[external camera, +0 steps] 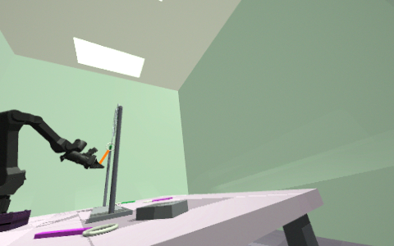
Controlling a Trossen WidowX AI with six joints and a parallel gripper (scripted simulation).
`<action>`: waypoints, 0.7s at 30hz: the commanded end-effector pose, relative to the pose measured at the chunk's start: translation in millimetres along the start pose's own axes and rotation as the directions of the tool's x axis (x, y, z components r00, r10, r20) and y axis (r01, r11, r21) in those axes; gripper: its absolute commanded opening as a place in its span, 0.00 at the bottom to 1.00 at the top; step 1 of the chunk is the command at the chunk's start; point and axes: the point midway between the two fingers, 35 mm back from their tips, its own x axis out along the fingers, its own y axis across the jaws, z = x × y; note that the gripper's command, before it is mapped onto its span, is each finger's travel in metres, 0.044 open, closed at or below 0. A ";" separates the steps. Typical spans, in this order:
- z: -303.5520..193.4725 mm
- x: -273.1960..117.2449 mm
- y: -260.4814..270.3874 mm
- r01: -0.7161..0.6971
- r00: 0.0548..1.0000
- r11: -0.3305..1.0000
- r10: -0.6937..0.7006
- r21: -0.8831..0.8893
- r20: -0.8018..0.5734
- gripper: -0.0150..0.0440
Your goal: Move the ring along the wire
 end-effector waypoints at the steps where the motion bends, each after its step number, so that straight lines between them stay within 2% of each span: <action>1: -7.4 3.1 -1.0 0.007 1.000 1.000 -0.007 -0.001 -0.003 0.00; 21: -12.6 5.3 -1.3 0.007 1.000 1.000 -0.007 -0.001 -0.003 0.00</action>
